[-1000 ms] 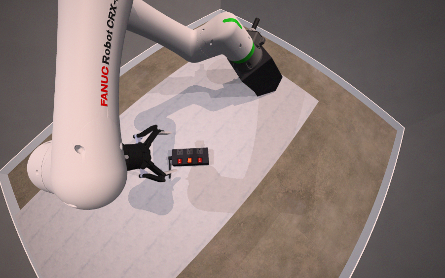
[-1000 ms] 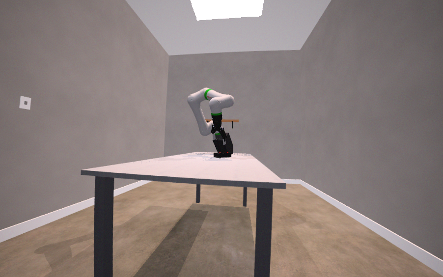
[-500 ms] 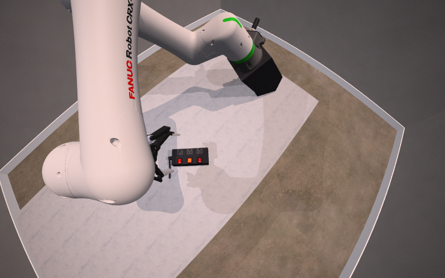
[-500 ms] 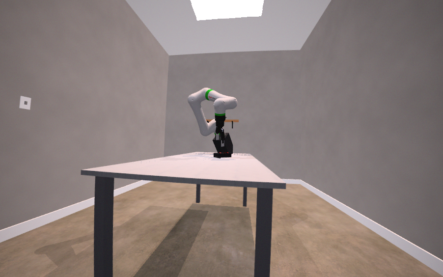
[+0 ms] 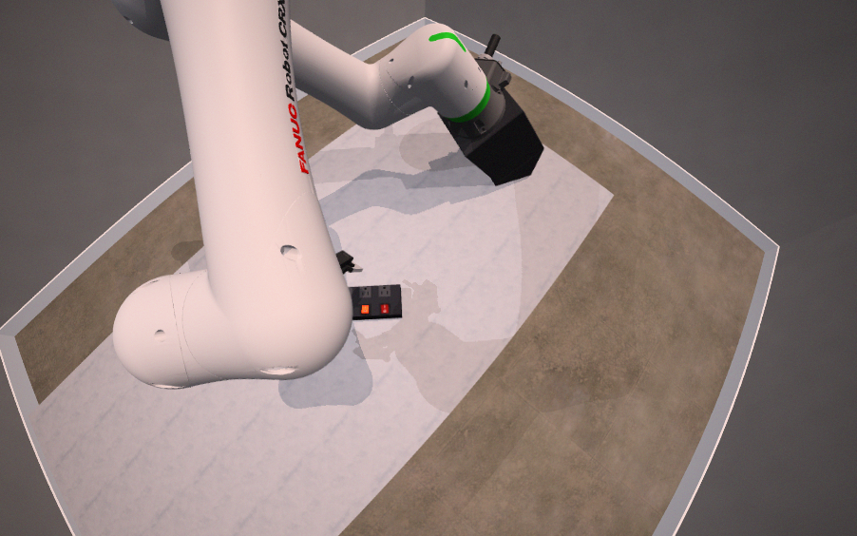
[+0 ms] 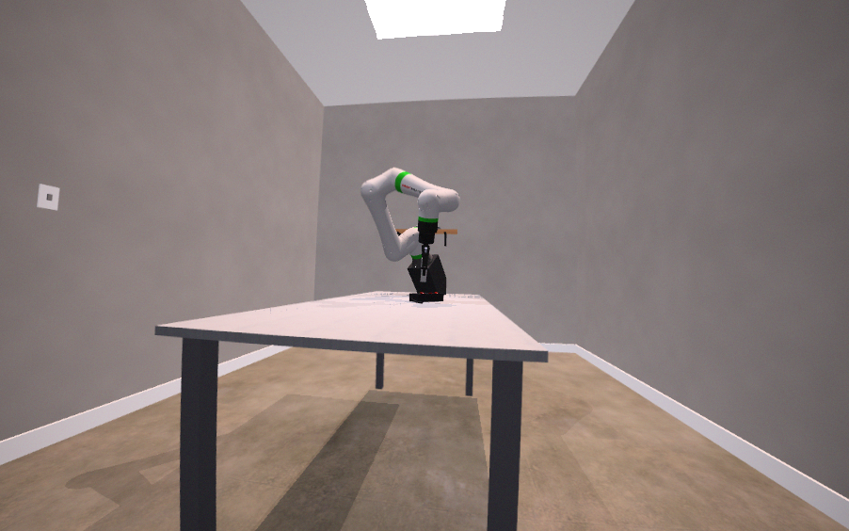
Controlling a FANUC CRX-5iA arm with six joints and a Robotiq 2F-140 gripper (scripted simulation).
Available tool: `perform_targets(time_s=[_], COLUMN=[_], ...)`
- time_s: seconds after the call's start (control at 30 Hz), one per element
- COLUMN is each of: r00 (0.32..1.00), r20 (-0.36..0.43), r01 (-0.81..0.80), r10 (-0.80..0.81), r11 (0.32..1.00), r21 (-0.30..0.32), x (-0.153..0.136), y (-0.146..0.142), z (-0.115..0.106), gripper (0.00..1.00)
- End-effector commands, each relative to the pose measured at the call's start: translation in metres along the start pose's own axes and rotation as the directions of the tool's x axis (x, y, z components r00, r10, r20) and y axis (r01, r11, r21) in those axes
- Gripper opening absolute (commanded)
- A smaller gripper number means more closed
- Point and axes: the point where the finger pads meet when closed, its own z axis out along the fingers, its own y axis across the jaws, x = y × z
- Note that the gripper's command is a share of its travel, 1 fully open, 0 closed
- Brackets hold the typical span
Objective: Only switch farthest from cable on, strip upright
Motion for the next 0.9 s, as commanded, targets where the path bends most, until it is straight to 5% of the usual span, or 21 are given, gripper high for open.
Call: perform_targets(time_s=[0.0, 0.5, 0.87], r00=[0.992, 0.913, 0.781], r20=[-0.029, -0.035, 0.016], r01=[-0.120, -0.399, -0.613], r10=[0.121, 0.406, 0.624], r11=[0.992, 0.908, 0.763], r21=[0.035, 0.126, 0.205], x=[-0.004, -0.016, -0.029], y=[-0.001, -0.002, -0.004], z=[0.001, 0.004, 0.005], gripper=[1.00, 1.00, 1.00])
